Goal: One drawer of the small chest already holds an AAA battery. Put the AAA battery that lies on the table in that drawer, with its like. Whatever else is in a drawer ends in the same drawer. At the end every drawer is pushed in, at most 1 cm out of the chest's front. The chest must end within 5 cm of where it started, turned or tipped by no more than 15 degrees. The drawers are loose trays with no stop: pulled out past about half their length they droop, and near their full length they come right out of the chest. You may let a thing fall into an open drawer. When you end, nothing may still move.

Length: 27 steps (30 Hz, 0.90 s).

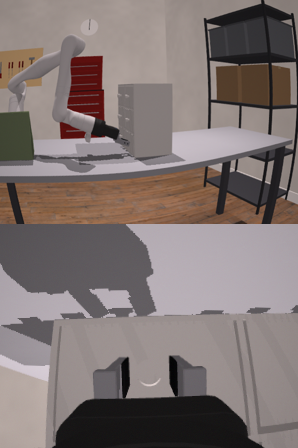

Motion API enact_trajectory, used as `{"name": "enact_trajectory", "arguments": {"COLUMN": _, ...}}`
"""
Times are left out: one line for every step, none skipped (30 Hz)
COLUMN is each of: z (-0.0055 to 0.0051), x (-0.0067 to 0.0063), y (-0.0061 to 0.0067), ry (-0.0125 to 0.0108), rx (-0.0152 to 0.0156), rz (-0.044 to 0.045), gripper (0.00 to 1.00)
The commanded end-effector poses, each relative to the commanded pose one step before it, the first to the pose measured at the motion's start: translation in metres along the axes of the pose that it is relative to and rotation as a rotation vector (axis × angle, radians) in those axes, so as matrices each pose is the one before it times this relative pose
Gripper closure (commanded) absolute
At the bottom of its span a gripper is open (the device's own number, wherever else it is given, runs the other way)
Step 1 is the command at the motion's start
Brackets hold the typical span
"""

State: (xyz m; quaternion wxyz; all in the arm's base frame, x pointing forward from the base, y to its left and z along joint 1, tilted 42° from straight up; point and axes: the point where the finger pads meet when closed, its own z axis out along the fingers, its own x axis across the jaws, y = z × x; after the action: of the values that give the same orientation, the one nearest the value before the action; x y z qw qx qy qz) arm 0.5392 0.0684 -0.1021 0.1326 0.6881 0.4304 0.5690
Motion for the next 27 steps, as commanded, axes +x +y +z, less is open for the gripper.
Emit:
{"name": "enact_trajectory", "arguments": {"z": 0.00009, "x": -0.00021, "y": 0.0013, "ry": -0.00023, "rx": -0.00216, "rz": -0.00078, "gripper": 0.33}}
{"name": "enact_trajectory", "arguments": {"z": 0.0, "x": 0.0, "y": 0.0, "ry": 0.0, "rx": 0.0, "rz": 0.0, "gripper": 0.33}}
{"name": "enact_trajectory", "arguments": {"z": 0.0, "x": 0.0, "y": 0.0, "ry": 0.0, "rx": 0.0, "rz": 0.0, "gripper": 0.33}}
{"name": "enact_trajectory", "arguments": {"z": 0.0, "x": 0.0, "y": 0.0, "ry": 0.0, "rx": 0.0, "rz": 0.0, "gripper": 0.33}}
{"name": "enact_trajectory", "arguments": {"z": 0.0, "x": 0.0, "y": 0.0, "ry": 0.0, "rx": 0.0, "rz": 0.0, "gripper": 0.33}}
{"name": "enact_trajectory", "arguments": {"z": 0.0, "x": 0.0, "y": 0.0, "ry": 0.0, "rx": 0.0, "rz": 0.0, "gripper": 0.33}}
{"name": "enact_trajectory", "arguments": {"z": 0.0, "x": 0.0, "y": 0.0, "ry": 0.0, "rx": 0.0, "rz": 0.0, "gripper": 0.33}}
{"name": "enact_trajectory", "arguments": {"z": 0.0, "x": 0.0, "y": 0.0, "ry": 0.0, "rx": 0.0, "rz": 0.0, "gripper": 0.33}}
{"name": "enact_trajectory", "arguments": {"z": -0.00002, "x": 0.0, "y": -0.00001, "ry": 0.0, "rx": 0.0, "rz": 0.0, "gripper": 0.33}}
{"name": "enact_trajectory", "arguments": {"z": -0.0001, "x": 0.0, "y": -0.00004, "ry": 0.0, "rx": 0.0, "rz": 0.0, "gripper": 0.33}}
{"name": "enact_trajectory", "arguments": {"z": -0.00026, "x": 0.0, "y": -0.0001, "ry": 0.0, "rx": 0.0, "rz": 0.0, "gripper": 0.33}}
{"name": "enact_trajectory", "arguments": {"z": -0.00048, "x": 0.0, "y": -0.00018, "ry": 0.0, "rx": 0.0, "rz": -0.00001, "gripper": 0.33}}
{"name": "enact_trajectory", "arguments": {"z": -0.00073, "x": 0.0, "y": -0.00027, "ry": 0.0, "rx": 0.0, "rz": -0.00001, "gripper": 0.33}}
{"name": "enact_trajectory", "arguments": {"z": -0.001, "x": 0.0, "y": -0.00036, "ry": 0.0, "rx": 0.0, "rz": 0.0, "gripper": 0.33}}
{"name": "enact_trajectory", "arguments": {"z": -0.00128, "x": 0.0, "y": -0.00046, "ry": 0.0, "rx": 0.0, "rz": 0.00001, "gripper": 0.33}}
{"name": "enact_trajectory", "arguments": {"z": -0.00157, "x": 0.0, "y": -0.00057, "ry": 0.0, "rx": 0.0, "rz": 0.0, "gripper": 0.33}}
{"name": "enact_trajectory", "arguments": {"z": -0.00186, "x": 0.0, "y": -0.00068, "ry": 0.0, "rx": 0.0, "rz": -0.00001, "gripper": 0.33}}
{"name": "enact_trajectory", "arguments": {"z": -0.00211, "x": 0.00001, "y": -0.00076, "ry": 0.0, "rx": -0.00001, "rz": 0.00002, "gripper": 0.33}}
{"name": "enact_trajectory", "arguments": {"z": -0.00236, "x": -0.00001, "y": -0.00087, "ry": 0.0, "rx": 0.00001, "rz": -0.00002, "gripper": 0.33}}
{"name": "enact_trajectory", "arguments": {"z": -0.00255, "x": 0.00001, "y": -0.00092, "ry": 0.0, "rx": -0.00001, "rz": 0.00002, "gripper": 0.33}}
{"name": "enact_trajectory", "arguments": {"z": -0.00272, "x": -0.00001, "y": -0.001, "ry": 0.0, "rx": 0.00001, "rz": -0.00002, "gripper": 0.33}}
{"name": "enact_trajectory", "arguments": {"z": -0.00284, "x": 0.0, "y": -0.00103, "ry": 0.0, "rx": 0.0, "rz": 0.00001, "gripper": 0.33}}
{"name": "enact_trajectory", "arguments": {"z": 0.0, "x": 0.0, "y": 0.0, "ry": 0.0, "rx": 0.0, "rz": 0.0, "gripper": 0.33}}
{"name": "enact_trajectory", "arguments": {"z": 0.0, "x": 0.0, "y": 0.0, "ry": 0.0, "rx": 0.0, "rz": 0.0, "gripper": 0.33}}
{"name": "enact_trajectory", "arguments": {"z": -0.00291, "x": 0.0, "y": -0.00106, "ry": 0.0, "rx": 0.0, "rz": 0.0, "gripper": 0.33}}
{"name": "enact_trajectory", "arguments": {"z": -0.00294, "x": 0.0, "y": -0.00107, "ry": 0.0, "rx": 0.0, "rz": -0.00001, "gripper": 0.33}}
{"name": "enact_trajectory", "arguments": {"z": -0.0029, "x": 0.00001, "y": -0.00105, "ry": 0.0, "rx": -0.00001, "rz": 0.00002, "gripper": 0.33}}
